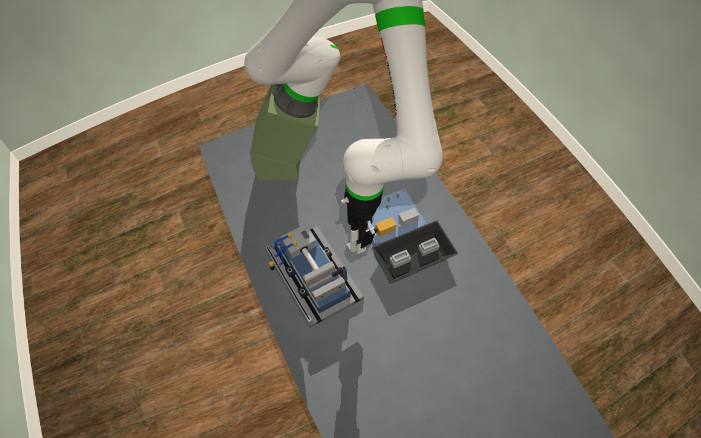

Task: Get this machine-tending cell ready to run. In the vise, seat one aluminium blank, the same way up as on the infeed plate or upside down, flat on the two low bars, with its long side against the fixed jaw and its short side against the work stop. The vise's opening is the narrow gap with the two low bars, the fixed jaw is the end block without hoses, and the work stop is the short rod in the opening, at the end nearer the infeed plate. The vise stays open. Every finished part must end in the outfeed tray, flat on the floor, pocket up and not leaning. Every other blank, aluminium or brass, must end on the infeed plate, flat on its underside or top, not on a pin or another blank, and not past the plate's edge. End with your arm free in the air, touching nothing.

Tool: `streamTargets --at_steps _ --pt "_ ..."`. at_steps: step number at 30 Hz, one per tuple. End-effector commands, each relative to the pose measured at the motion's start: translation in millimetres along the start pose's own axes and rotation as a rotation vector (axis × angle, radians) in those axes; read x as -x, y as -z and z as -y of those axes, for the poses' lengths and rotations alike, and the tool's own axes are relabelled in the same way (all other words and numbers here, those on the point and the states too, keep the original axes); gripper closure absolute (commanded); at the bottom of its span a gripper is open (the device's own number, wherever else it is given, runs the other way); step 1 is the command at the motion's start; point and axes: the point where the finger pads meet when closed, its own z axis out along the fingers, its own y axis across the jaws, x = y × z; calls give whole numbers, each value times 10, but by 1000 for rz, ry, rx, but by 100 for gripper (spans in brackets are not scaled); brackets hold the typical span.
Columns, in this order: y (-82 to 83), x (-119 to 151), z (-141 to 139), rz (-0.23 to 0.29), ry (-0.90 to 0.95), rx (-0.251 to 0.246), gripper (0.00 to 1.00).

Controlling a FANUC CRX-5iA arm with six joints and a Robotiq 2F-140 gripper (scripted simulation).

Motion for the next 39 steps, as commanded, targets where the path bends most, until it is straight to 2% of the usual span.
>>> streamTargets --at_steps 1,14,39 --pt "-28 401 -128 -28 14 -1 100" --pt "-54 1307 -234 -63 40 30 100" --pt "-55 1360 -235 -65 42 32 100"
